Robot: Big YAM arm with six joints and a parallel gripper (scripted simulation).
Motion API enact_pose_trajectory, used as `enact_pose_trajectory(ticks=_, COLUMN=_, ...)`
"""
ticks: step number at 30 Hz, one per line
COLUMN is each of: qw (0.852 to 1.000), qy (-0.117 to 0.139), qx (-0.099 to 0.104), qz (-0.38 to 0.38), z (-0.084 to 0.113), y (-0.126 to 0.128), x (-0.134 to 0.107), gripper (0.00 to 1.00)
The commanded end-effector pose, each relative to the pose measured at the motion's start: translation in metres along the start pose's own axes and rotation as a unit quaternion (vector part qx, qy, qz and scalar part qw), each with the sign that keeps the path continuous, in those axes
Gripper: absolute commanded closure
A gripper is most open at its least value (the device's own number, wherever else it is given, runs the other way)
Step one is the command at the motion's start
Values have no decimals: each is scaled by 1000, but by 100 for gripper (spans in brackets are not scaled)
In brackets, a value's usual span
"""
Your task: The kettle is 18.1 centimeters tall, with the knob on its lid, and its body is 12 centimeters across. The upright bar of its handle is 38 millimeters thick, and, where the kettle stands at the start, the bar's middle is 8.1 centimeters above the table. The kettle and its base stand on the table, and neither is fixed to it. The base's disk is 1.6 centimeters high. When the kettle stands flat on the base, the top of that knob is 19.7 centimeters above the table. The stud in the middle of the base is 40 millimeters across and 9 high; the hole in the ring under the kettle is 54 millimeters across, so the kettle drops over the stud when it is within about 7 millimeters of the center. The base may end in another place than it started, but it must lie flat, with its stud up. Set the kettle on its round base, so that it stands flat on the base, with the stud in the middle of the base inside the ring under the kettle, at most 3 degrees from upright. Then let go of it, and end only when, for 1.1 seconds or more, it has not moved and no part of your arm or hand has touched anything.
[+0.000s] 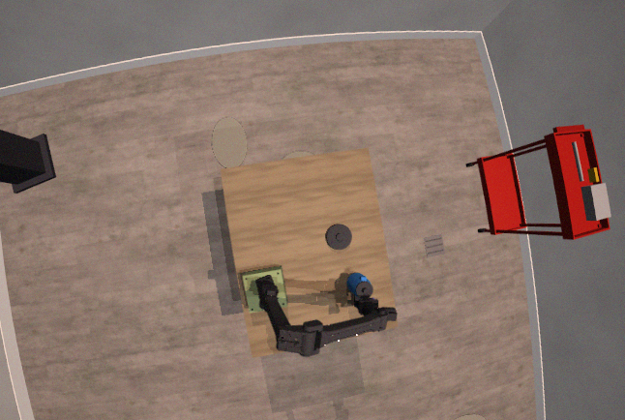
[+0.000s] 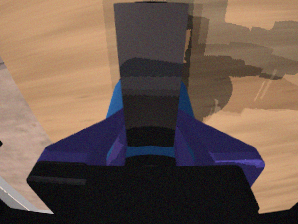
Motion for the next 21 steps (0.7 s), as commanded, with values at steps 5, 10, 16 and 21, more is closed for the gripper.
enact_pose_trajectory(ticks=5, qw=1000, qy=-1, qx=2, qz=-1, z=-2, y=5, x=5, gripper=100)
enact_pose_trajectory(ticks=10, qw=1000, qy=-1, qx=2, qz=-1, z=-2, y=5, x=5, gripper=100)
enact_pose_trajectory(ticks=16, qw=1000, qy=-1, qx=2, qz=-1, z=-2, y=5, x=5, gripper=100)
enact_pose_trajectory(ticks=21, qw=1000, qy=-1, qx=2, qz=-1, z=-2, y=5, x=5, gripper=100)
Point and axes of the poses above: the point where the finger pads meet when closed, its own z axis back along the fingers, its own y axis across the jaws, x = y × z, the point moved 3 cm from there along z, back along the fingers, and after that the axes turned 11 degrees about z, right-handed, at the moved point
